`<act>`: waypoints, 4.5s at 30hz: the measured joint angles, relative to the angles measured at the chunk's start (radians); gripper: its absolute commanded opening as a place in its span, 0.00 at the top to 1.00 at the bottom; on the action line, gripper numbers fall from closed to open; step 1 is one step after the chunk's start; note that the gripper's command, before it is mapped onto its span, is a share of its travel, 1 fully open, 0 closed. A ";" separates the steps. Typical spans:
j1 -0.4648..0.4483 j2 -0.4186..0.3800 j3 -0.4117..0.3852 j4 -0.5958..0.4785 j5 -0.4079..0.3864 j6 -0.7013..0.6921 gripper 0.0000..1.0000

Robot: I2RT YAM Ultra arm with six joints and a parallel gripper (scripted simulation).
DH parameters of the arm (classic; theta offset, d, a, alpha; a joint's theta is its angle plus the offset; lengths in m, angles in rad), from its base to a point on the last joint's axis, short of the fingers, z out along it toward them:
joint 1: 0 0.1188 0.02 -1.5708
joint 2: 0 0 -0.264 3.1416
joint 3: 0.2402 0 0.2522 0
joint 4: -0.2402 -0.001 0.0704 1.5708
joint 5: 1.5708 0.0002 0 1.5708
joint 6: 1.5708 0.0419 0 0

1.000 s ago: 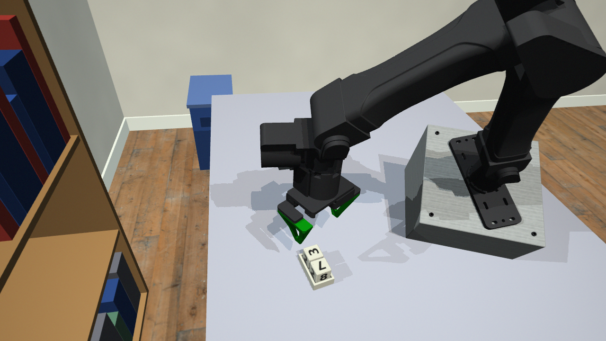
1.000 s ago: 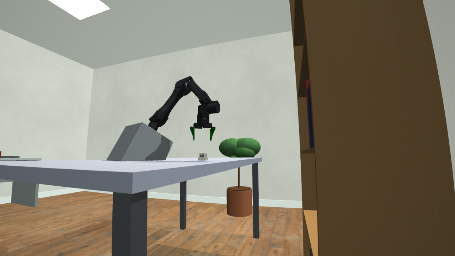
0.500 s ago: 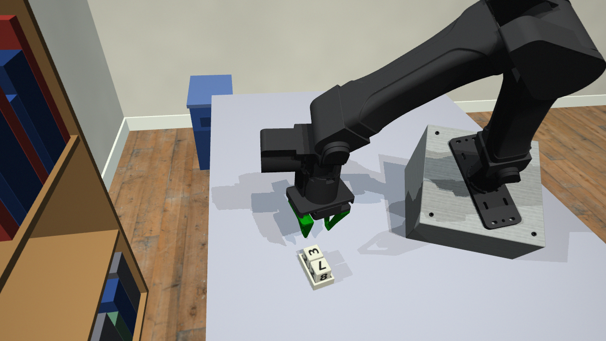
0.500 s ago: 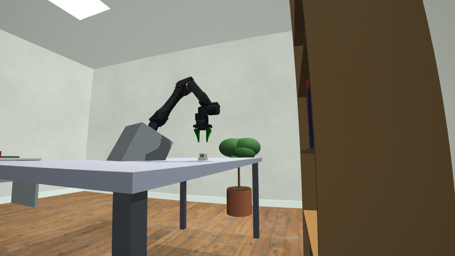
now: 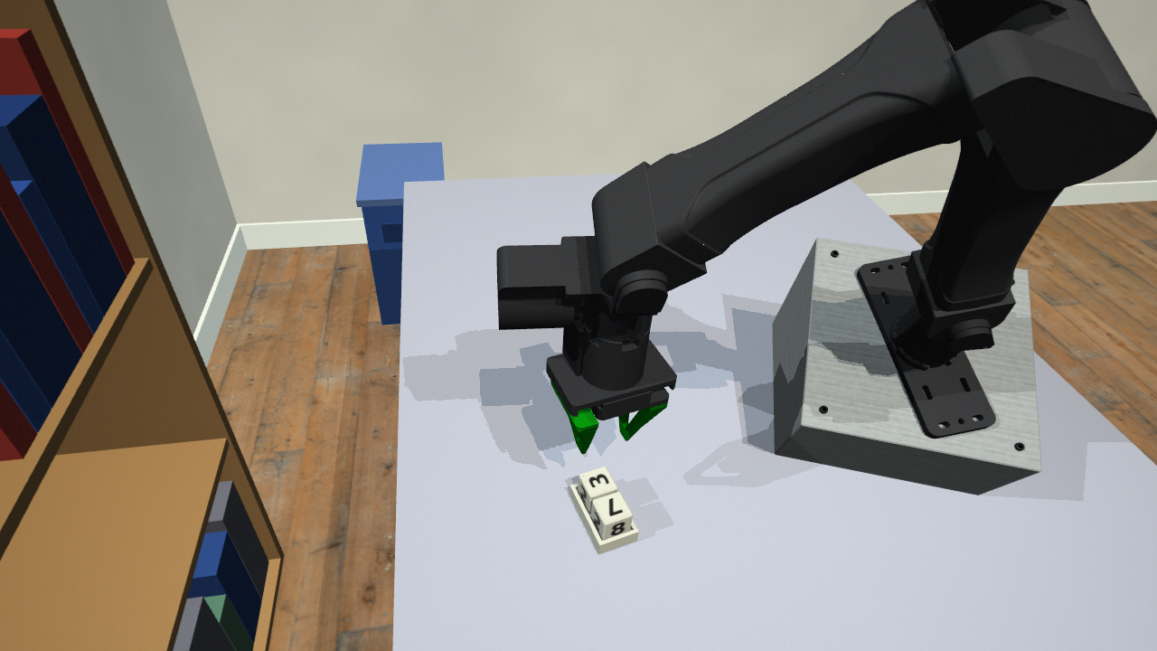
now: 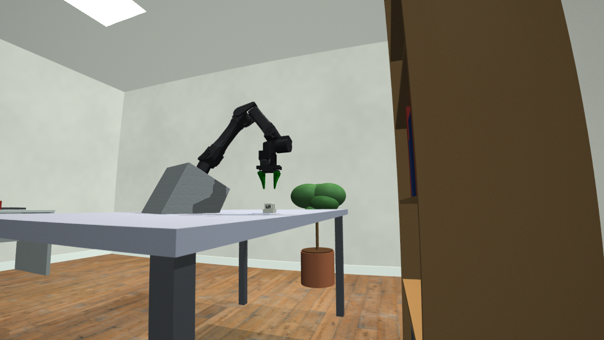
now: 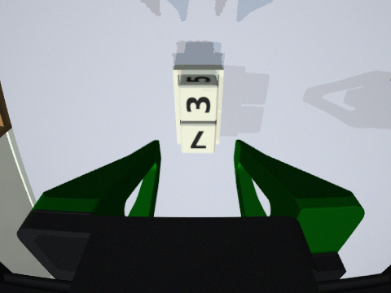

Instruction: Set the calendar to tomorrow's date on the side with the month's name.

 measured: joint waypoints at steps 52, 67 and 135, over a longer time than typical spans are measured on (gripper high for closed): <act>0.042 0.065 -0.042 0.105 0.001 0.039 0.53; 0.064 0.106 -0.058 0.179 0.005 0.066 0.53; 0.068 0.117 -0.063 0.209 0.007 0.070 0.53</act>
